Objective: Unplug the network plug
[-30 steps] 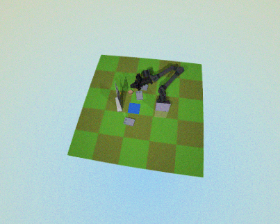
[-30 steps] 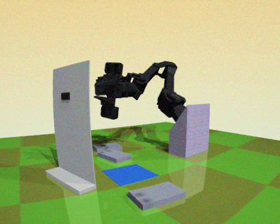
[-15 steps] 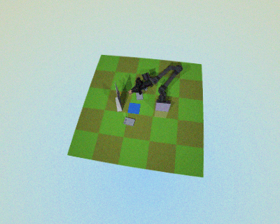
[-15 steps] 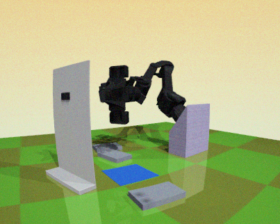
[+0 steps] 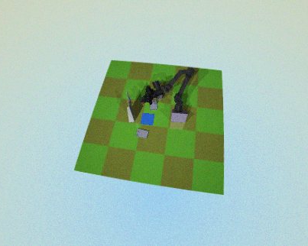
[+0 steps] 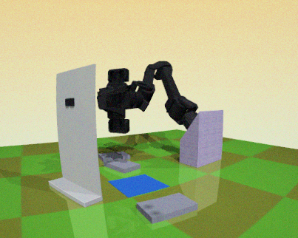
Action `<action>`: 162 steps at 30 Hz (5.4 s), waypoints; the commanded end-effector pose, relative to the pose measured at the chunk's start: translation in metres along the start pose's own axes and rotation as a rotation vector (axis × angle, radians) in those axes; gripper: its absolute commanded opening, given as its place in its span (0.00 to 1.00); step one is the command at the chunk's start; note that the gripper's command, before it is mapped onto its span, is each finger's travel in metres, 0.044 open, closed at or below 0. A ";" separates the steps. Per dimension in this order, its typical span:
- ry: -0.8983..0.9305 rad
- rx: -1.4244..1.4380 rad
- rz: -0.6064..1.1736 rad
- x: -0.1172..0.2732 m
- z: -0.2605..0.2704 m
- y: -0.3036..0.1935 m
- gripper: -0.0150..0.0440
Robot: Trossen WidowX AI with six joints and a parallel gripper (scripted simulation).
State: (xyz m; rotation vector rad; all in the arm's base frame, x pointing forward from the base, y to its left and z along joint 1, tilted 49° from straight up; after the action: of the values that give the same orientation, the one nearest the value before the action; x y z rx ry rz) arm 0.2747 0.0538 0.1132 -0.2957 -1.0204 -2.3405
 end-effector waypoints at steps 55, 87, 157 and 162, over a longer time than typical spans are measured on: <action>0.003 -0.002 -0.006 -0.074 0.000 0.018 0.52; 0.003 -0.002 -0.006 -0.079 0.000 0.019 0.25; 0.002 -0.002 -0.005 -0.045 0.000 0.010 0.25; 0.002 -0.002 -0.005 -0.042 0.000 0.009 0.25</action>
State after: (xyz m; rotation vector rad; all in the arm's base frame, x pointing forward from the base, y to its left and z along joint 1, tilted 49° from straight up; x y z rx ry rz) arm 0.3172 0.0660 0.1008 -0.2967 -1.0158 -2.3507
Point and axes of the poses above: the point midway between the two fingers, 35 mm back from their tips, its own x axis back along the fingers, its own z axis across the jaws, y = z × x, the point moved 4 cm from there along x, back along the fingers, and after that the axes turned 3 degrees about -x, right-handed, at the moved point
